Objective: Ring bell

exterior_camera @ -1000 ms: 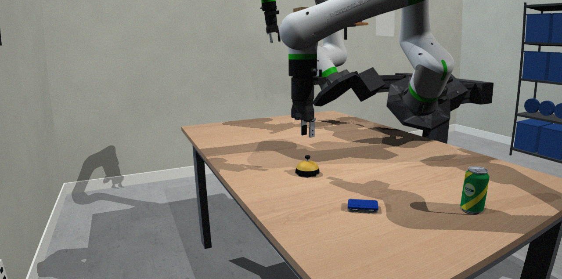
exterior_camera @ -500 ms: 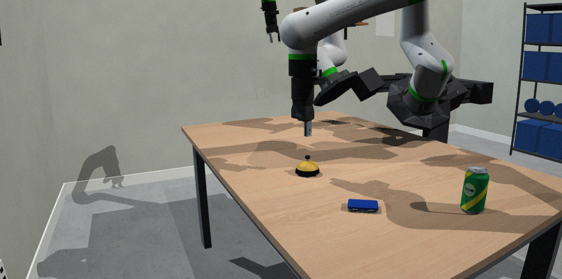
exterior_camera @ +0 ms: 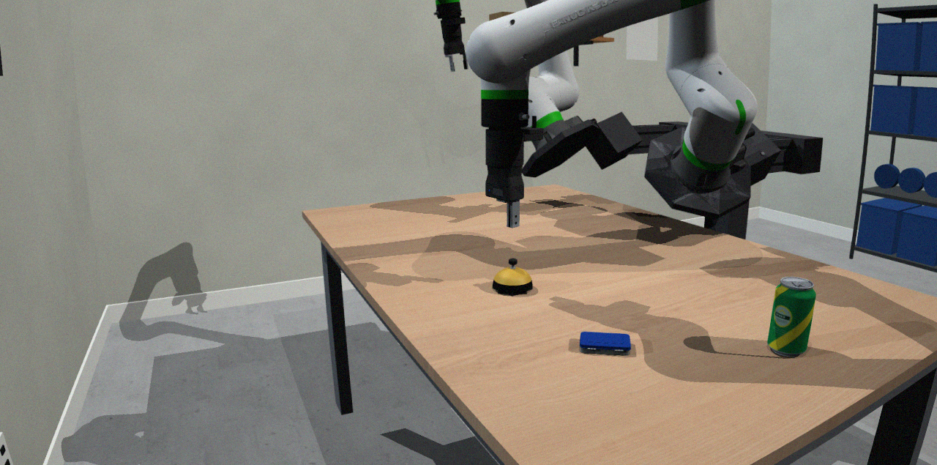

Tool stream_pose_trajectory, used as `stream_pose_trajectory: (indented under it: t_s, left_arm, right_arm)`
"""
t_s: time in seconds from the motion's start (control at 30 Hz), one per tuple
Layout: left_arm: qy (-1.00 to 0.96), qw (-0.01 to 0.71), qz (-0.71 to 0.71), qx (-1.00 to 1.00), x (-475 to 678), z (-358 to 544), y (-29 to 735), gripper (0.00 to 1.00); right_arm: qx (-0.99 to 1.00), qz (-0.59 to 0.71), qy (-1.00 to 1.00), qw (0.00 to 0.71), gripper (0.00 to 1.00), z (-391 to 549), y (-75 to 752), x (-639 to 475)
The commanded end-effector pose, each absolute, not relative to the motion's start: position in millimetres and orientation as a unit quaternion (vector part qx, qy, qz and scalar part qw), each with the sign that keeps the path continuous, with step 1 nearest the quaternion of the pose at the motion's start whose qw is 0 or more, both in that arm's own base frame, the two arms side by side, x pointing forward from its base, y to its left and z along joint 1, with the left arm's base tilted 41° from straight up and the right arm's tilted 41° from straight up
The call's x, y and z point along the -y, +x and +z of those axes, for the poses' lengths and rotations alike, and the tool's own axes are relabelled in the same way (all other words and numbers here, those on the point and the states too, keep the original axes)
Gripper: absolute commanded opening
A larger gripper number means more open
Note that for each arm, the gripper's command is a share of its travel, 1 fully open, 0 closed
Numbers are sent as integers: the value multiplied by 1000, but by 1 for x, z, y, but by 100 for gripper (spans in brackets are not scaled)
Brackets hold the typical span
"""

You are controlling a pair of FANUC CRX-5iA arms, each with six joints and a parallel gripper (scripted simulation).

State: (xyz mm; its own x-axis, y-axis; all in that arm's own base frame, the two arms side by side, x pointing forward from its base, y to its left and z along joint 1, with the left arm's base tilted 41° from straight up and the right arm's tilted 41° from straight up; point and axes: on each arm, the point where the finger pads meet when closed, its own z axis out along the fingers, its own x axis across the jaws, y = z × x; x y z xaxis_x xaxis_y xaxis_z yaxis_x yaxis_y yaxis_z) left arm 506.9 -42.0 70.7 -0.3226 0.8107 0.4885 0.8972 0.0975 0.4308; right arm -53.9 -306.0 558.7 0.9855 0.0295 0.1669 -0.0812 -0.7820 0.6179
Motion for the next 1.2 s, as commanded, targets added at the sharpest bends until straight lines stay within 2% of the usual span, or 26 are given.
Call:
stream_pose_trajectory:
  t_s: [0.0, 1.17]
  left_arm:
    - [-579, 62, -341, 738, 43, 71, 507, 17]
    - [-578, 63, -342, 738, 35, 61, 511, 17]
  right_arm:
    - [14, 84, 940, 331, 100, 559, -54, 306]
    - [14, 84, 940, 331, 100, 559, -54, 306]
